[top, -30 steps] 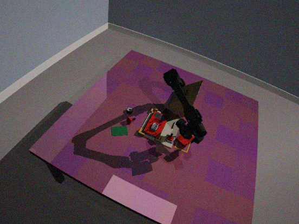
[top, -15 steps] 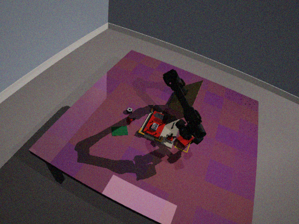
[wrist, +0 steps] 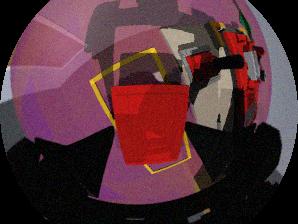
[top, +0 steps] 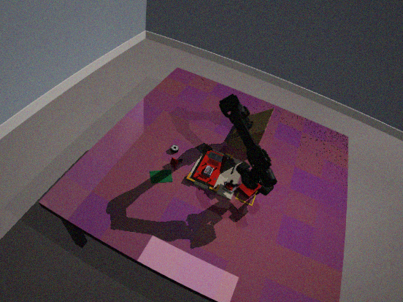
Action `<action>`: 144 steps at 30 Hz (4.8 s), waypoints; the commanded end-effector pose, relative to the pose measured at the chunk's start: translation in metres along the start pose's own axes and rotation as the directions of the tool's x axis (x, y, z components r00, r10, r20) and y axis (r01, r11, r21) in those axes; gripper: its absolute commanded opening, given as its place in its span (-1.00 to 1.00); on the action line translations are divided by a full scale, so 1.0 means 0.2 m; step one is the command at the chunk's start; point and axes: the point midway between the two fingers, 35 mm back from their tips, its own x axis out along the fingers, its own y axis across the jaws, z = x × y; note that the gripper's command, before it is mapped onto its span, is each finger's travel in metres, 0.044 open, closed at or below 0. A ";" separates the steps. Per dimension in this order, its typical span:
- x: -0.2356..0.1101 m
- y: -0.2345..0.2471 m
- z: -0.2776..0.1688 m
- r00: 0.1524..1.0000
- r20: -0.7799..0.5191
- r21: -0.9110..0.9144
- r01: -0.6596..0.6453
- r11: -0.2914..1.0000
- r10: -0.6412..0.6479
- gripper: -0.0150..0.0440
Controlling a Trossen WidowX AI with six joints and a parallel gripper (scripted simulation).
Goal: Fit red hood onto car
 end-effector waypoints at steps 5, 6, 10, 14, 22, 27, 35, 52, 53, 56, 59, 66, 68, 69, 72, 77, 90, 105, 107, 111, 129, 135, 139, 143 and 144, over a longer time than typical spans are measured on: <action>0.00 0.00 0.00 1.000 0.000 0.000 0.000 1.000 0.000 0.58; 0.00 0.00 0.00 1.000 0.000 0.000 0.000 1.000 0.000 0.55; 0.00 0.00 0.00 1.000 0.000 0.000 0.000 1.000 0.000 0.46; -0.01 0.00 0.00 1.000 0.000 0.000 0.000 1.000 0.000 0.17; -0.10 0.00 0.00 1.000 0.000 -0.001 -0.001 1.000 0.001 -0.49; -0.20 0.00 0.00 1.000 -0.001 -0.001 -0.002 1.000 0.002 -0.49; -0.37 0.00 0.00 1.000 -0.002 -0.001 -0.003 1.000 0.003 -0.49; -0.48 -0.04 0.04 1.000 -0.010 -0.019 -0.008 1.000 0.008 -0.49; -0.49 -0.06 0.05 1.000 -0.015 -0.025 -0.011 1.000 0.011 -0.49; -0.49 -0.13 0.10 0.999 -0.030 -0.045 -0.021 0.999 0.020 -0.49; -0.50 -0.19 0.16 0.999 -0.032 -0.077 -0.027 0.997 0.025 -0.49; -0.51 -0.37 0.29 0.999 -0.024 -0.178 -0.033 0.984 0.029 -0.49; -0.51 -0.43 0.33 0.999 -0.021 -0.207 -0.031 0.978 0.028 -0.49; -0.51 -0.46 0.35 0.999 -0.019 -0.222 -0.030 0.975 0.026 -0.49; -0.50 -0.55 0.40 1.000 -0.014 -0.266 -0.025 0.964 0.022 -0.49; -0.50 -0.71 0.47 1.000 -0.006 -0.337 -0.011 0.941 0.010 -0.49; -0.48 -0.89 0.54 1.000 0.002 -0.413 0.008 0.911 -0.008 -0.49; -0.24 -0.91 0.54 1.000 0.003 -0.412 0.010 0.911 -0.010 -0.49; -0.24 -0.91 0.54 1.000 0.003 -0.412 0.010 0.911 -0.010 -0.49; -0.24 -0.91 0.54 1.000 0.003 -0.412 0.010 0.911 -0.010 -0.49; -0.24 -0.92 0.54 1.000 0.003 -0.412 0.010 0.911 -0.010 -0.49; -0.24 -0.92 0.54 1.000 0.003 -0.412 0.010 0.911 -0.010 -0.49; -0.23 -0.92 0.54 1.000 0.003 -0.412 0.010 0.911 -0.010 -0.49; -0.23 -0.92 0.54 1.000 0.003 -0.412 0.010 0.911 -0.010 -0.49; -0.22 -0.92 0.54 1.000 0.003 -0.412 0.010 0.911 -0.010 -0.49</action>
